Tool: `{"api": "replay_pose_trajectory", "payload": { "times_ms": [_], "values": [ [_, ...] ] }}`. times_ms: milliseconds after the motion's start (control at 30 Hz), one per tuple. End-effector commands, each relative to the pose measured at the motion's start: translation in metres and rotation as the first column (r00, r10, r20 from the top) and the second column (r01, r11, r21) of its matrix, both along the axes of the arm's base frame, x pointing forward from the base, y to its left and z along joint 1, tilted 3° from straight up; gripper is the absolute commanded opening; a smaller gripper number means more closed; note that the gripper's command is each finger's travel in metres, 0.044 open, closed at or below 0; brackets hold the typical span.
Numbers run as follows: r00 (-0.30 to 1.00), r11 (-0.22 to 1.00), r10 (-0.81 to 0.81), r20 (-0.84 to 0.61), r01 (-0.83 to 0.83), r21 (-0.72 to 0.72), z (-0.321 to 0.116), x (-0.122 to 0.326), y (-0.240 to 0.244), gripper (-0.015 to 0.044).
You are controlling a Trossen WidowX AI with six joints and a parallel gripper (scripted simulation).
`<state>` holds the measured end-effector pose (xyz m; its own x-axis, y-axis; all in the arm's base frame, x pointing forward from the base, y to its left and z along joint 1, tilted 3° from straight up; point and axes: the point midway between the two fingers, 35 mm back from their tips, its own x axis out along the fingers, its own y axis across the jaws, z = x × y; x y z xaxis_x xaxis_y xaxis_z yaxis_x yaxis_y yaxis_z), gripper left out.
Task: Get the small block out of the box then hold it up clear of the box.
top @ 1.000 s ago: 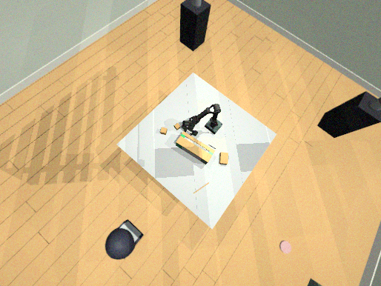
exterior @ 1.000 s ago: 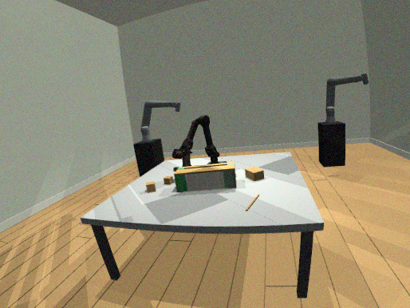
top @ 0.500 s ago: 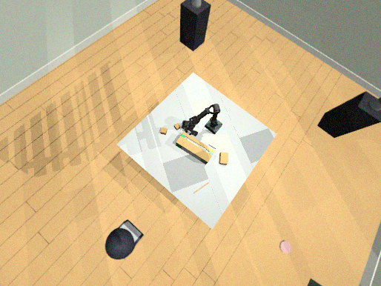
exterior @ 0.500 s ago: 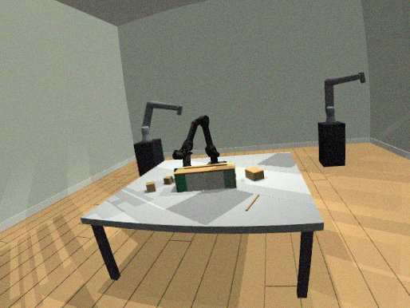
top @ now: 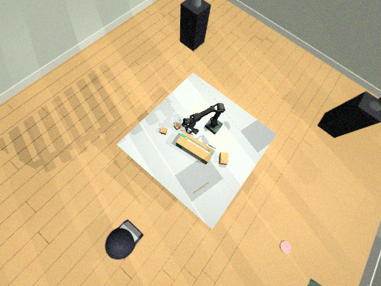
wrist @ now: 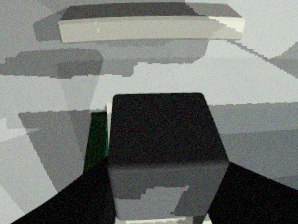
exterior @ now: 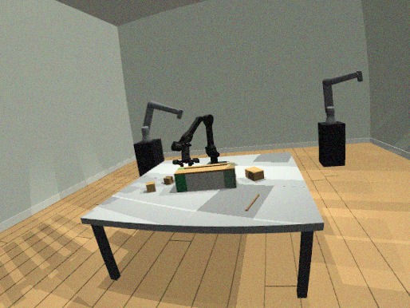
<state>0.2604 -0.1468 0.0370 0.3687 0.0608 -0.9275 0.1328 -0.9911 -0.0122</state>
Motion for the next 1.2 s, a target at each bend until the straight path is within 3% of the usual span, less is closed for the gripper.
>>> {"api": "replay_pose_trajectory", "payload": {
  "times_ms": [0, 333, 700, 1167],
  "values": [
    [0.998, 0.998, -0.056, -0.008, 0.056, -0.007, 0.011, -0.002, 0.001, 0.0000],
    [0.947, 0.947, -0.321, 0.010, 0.321, -0.030, 0.054, -0.010, 0.006, 0.0000],
    [0.808, 0.810, -0.584, 0.081, 0.587, -0.015, 0.099, -0.027, 0.015, 0.0000],
    [0.797, 0.799, -0.598, 0.086, 0.601, -0.012, 0.102, -0.028, 0.016, 0.0000]
  ]
}}
